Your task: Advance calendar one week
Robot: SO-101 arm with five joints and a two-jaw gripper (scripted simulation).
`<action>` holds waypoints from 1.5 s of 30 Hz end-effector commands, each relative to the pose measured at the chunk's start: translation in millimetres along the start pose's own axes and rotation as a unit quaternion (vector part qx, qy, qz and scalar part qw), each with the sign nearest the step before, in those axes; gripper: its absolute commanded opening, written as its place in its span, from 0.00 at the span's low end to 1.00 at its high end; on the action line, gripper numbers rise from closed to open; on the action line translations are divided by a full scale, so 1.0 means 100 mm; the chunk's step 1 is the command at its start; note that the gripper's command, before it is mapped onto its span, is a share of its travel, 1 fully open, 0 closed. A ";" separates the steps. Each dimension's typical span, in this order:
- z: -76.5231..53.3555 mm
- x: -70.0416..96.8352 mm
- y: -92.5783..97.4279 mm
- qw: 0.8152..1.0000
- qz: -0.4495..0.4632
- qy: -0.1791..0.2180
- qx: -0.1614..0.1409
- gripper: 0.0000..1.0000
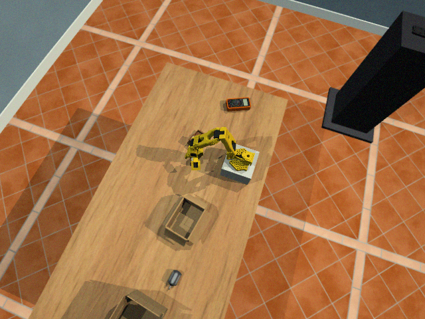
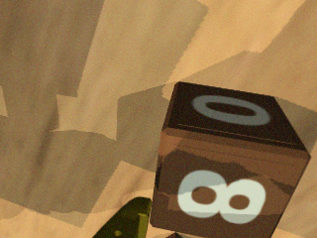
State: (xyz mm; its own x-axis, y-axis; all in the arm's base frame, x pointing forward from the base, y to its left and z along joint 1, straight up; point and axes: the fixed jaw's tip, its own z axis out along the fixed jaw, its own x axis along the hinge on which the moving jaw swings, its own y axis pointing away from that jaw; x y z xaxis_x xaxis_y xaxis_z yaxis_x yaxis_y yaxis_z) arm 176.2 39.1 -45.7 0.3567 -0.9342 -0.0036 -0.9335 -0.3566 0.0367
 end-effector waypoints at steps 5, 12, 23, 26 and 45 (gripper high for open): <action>-0.27 -0.01 -0.02 1.000 0.000 0.001 0.009 0.36; -0.32 -0.02 -0.01 1.000 0.000 0.001 0.009 0.36; -0.32 -0.02 -0.01 1.000 0.000 0.001 0.009 0.36; -0.32 -0.02 -0.01 1.000 0.000 0.001 0.009 0.36; -0.69 0.02 -0.25 0.993 0.000 0.015 0.117 0.35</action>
State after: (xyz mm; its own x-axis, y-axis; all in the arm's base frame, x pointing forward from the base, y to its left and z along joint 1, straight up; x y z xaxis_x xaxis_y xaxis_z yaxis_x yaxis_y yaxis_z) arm 192.8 43.1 5.2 0.3561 -0.9343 0.0162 -0.9284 -0.3557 -0.1073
